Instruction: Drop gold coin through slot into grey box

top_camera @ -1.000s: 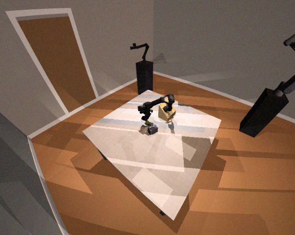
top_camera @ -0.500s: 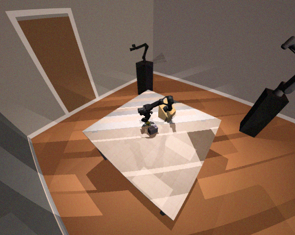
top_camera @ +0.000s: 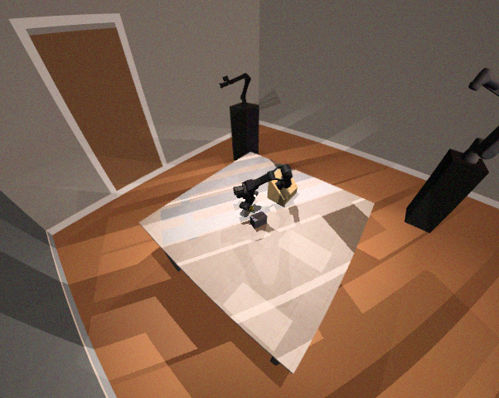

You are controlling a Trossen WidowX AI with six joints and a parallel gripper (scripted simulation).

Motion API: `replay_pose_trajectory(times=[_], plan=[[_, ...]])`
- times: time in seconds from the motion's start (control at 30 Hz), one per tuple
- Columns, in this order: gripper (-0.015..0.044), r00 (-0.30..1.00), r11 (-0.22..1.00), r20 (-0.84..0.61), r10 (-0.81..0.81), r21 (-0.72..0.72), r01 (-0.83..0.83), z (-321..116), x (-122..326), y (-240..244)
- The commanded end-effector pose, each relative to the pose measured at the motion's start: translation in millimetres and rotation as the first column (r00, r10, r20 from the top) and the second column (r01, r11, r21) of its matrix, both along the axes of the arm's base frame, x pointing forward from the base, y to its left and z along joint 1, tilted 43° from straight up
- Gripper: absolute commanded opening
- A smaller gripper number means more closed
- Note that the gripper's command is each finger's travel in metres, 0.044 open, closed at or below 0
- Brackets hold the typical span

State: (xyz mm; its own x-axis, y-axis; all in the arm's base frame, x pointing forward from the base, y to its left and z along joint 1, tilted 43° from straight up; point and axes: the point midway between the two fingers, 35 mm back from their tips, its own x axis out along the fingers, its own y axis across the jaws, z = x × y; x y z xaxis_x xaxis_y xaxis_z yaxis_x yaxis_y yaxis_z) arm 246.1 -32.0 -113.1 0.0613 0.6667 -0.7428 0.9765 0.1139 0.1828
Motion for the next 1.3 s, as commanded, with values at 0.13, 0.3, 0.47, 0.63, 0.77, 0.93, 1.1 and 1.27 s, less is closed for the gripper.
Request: replay_pose_trajectory(times=[0.13, 0.3, 0.47, 0.63, 0.77, 0.93, 1.1, 1.27], plan=[[0.0161, 1.0, 1.0, -0.011, -0.006, 0.012, 0.007, -10, -2, 12], [0.0161, 1.0, 1.0, -0.012, -0.008, 0.014, 0.008, -14, -3, 16], [0.0056, 1.0, 1.0, -0.012, -0.008, 0.014, 0.008, -14, -3, 17], [0.0, 1.0, 1.0, -0.012, -0.008, 0.014, 0.008, -14, -3, 17], [0.0, 1.0, 1.0, -0.012, -0.008, 0.014, 0.008, -14, -3, 17], [0.0, 1.0, 1.0, -0.012, -0.024, 0.016, 0.024, -12, -1, 14], [0.0, 0.999, 0.999, -0.011, -0.05, 0.02, 0.05, -4, 2, 8], [0.0, 0.999, 0.999, -0.011, -0.047, 0.016, 0.047, 2, 2, 0]])
